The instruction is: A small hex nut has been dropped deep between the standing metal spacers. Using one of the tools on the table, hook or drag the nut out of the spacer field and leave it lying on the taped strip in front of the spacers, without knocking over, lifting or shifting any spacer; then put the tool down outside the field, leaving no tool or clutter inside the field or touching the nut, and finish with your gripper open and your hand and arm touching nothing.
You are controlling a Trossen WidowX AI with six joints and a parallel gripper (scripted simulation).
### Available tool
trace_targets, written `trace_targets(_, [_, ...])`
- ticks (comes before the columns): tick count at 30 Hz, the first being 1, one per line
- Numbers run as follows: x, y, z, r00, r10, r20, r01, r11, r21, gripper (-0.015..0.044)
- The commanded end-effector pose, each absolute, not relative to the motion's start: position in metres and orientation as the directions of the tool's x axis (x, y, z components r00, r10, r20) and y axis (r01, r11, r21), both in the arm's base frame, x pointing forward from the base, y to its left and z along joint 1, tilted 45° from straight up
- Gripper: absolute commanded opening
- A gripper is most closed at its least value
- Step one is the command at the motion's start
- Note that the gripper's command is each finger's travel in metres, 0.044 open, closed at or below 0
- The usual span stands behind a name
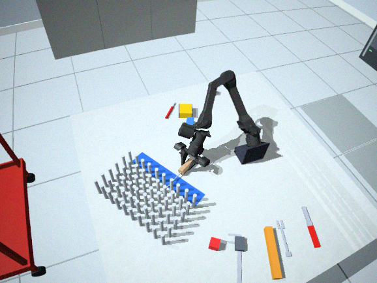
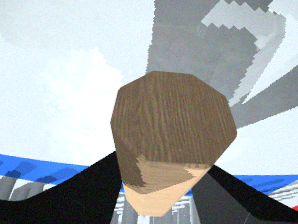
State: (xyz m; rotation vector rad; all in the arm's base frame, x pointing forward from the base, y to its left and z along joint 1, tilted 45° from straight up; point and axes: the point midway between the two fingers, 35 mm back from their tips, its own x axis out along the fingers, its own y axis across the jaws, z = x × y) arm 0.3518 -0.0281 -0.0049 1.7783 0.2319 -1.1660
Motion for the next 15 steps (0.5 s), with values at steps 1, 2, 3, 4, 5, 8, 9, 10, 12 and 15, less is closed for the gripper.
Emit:
trace_targets(1, [0.3479,-0.0287,-0.0043,0.524,-0.315,-0.792,0.605,-0.517,0.606,0.0])
trace_targets(2, [0.3474,-0.0289,-0.004,0.524,-0.315,-0.792,0.605,-0.517,0.606,0.0])
trace_targets(3, [0.3469,-0.0292,-0.0038,0.524,-0.315,-0.792,0.605,-0.517,0.606,0.0])
trace_targets(4, [0.3464,-0.0295,-0.0036,0.524,-0.315,-0.792,0.605,-0.517,0.606,0.0])
trace_targets(5, [0.346,-0.0298,-0.0034,0.524,-0.315,-0.792,0.605,-0.517,0.606,0.0])
trace_targets(8, [0.3446,-0.0306,-0.0028,0.524,-0.315,-0.792,0.605,-0.517,0.606,0.0])
trace_targets(9, [0.3441,-0.0309,-0.0025,0.524,-0.315,-0.792,0.605,-0.517,0.606,0.0])
trace_targets(10, [0.3436,-0.0312,-0.0023,0.524,-0.315,-0.792,0.605,-0.517,0.606,0.0])
trace_targets(12, [0.3427,-0.0318,-0.0019,0.524,-0.315,-0.792,0.605,-0.517,0.606,0.0])
trace_targets(15, [0.3413,-0.0327,-0.0012,0.524,-0.315,-0.792,0.605,-0.517,0.606,0.0])
